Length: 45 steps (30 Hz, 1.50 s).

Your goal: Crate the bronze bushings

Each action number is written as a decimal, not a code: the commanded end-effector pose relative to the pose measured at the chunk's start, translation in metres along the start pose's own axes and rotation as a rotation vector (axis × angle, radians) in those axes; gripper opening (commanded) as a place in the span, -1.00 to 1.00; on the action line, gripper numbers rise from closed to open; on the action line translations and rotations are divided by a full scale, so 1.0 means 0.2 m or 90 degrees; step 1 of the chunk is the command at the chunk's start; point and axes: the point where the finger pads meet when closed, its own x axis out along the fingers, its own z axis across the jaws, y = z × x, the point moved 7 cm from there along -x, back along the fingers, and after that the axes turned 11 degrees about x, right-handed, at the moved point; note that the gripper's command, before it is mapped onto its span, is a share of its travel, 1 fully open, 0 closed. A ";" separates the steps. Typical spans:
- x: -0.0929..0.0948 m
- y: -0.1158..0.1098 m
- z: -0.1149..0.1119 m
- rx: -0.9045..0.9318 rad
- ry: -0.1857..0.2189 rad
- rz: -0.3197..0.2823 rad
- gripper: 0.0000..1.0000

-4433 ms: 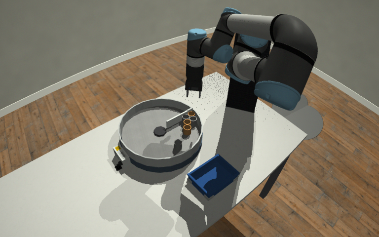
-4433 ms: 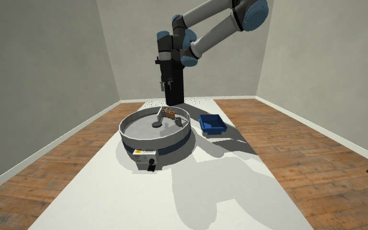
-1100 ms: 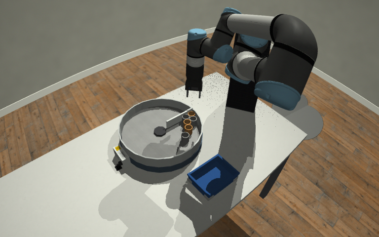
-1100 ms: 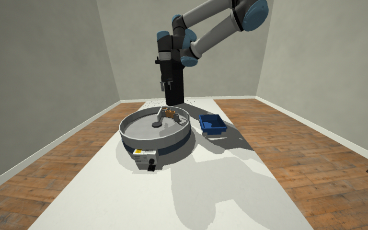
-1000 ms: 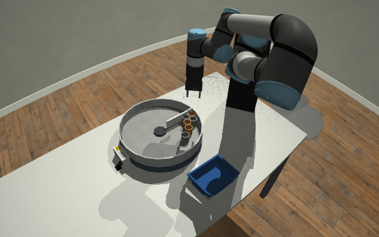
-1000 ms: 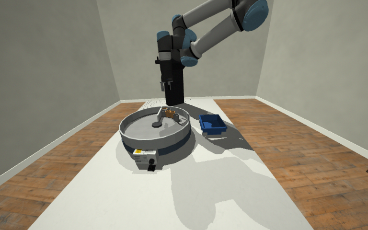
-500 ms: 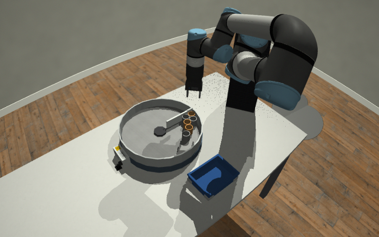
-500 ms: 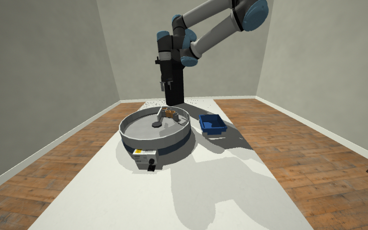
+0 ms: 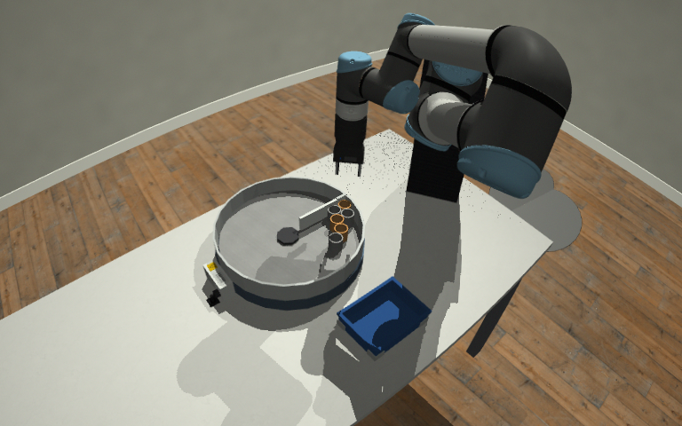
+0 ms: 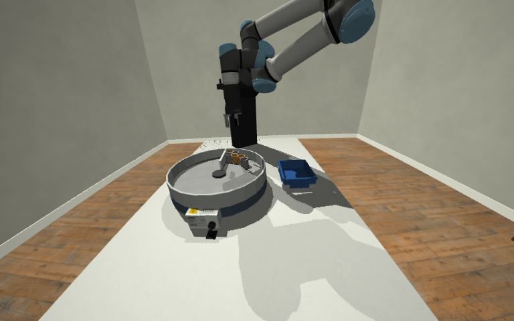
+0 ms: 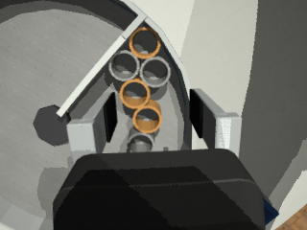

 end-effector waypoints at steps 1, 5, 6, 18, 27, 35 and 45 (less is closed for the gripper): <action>0.00 0.00 0.00 0.000 0.000 0.000 1.00; 0.00 0.00 0.00 0.000 0.000 0.000 1.00; 0.00 0.00 0.00 0.000 0.000 0.000 1.00; 0.00 0.00 0.00 0.000 0.000 0.000 1.00; 0.00 0.00 0.00 0.000 0.000 0.000 1.00; 0.00 0.00 0.00 0.000 0.000 0.000 1.00; 0.00 0.00 0.00 0.000 0.000 0.000 1.00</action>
